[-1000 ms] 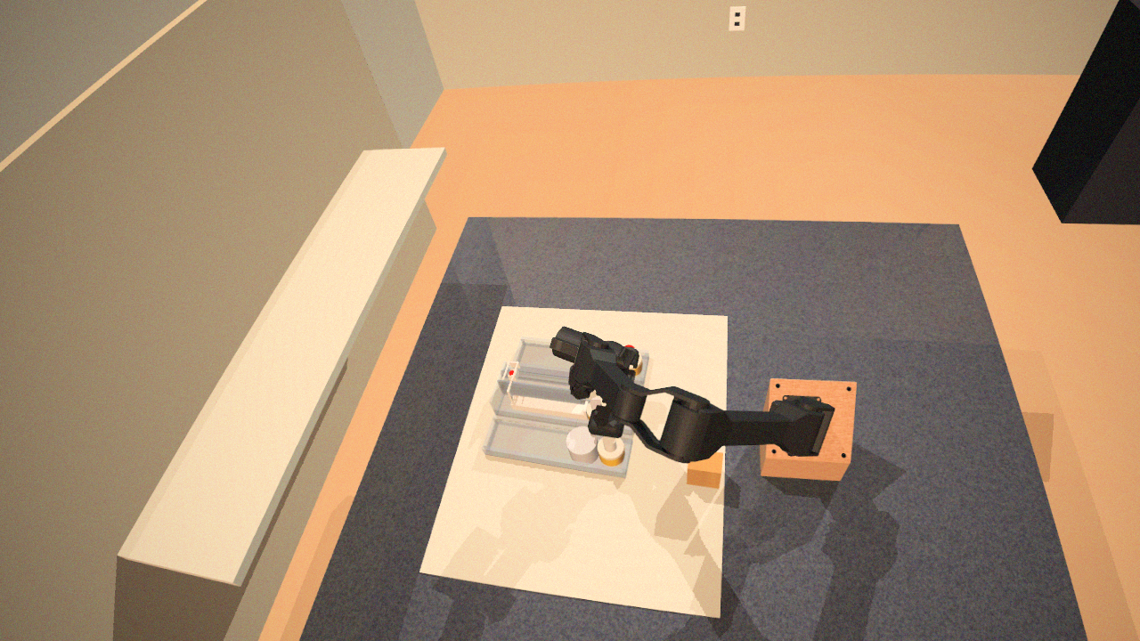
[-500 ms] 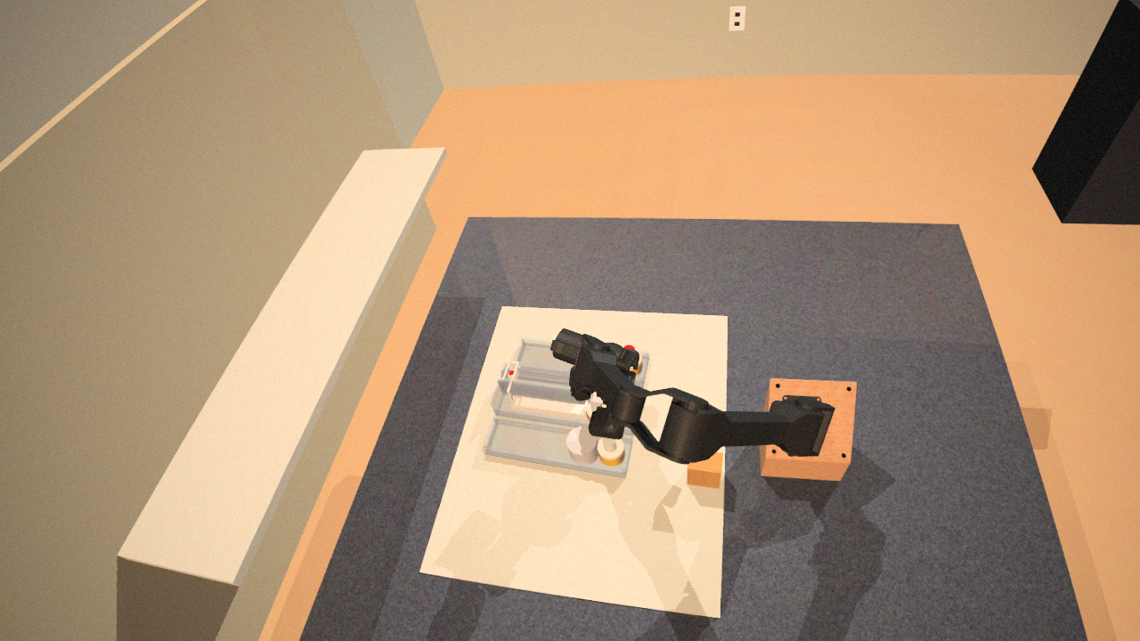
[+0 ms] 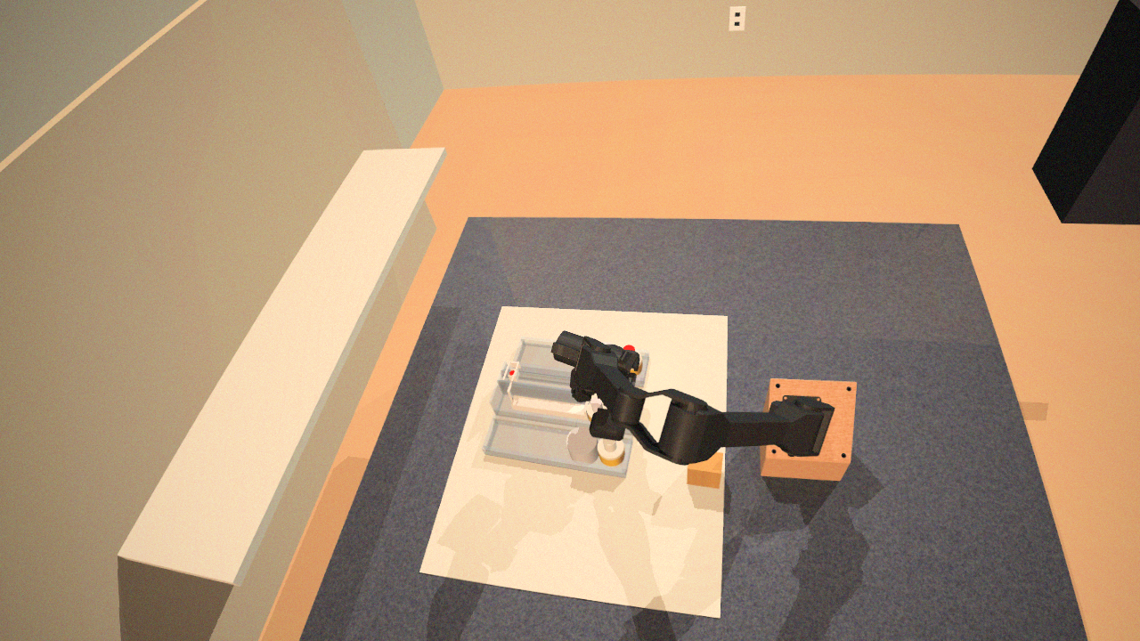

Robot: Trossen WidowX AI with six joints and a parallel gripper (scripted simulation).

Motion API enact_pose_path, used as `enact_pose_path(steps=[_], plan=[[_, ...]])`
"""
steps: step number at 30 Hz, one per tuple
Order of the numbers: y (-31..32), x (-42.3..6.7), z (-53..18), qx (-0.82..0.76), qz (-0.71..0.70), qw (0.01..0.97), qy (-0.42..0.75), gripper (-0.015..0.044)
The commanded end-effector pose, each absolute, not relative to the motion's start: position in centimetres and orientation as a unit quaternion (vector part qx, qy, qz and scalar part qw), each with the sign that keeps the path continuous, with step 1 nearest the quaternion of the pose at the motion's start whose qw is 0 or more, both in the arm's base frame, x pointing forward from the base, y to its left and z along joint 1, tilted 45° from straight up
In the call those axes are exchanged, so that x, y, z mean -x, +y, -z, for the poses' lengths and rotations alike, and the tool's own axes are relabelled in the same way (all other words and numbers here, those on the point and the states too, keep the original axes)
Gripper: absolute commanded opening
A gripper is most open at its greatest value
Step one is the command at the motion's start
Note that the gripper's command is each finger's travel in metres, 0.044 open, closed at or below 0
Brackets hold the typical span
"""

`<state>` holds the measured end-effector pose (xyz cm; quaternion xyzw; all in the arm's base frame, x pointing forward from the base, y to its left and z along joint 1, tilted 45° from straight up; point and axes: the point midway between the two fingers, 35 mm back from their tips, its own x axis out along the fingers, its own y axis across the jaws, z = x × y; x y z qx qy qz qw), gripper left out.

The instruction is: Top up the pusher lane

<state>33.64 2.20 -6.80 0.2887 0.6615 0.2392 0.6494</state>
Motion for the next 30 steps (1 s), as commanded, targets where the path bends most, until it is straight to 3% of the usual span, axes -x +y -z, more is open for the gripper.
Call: enact_pose_path(steps=[1, 30], plan=[[2.44, -33.91, 6.79, -0.289, -0.243, 0.652, 0.657, 0.0000], [2.47, -33.43, 6.78, -0.290, -0.243, 0.652, 0.657, 0.0000]])
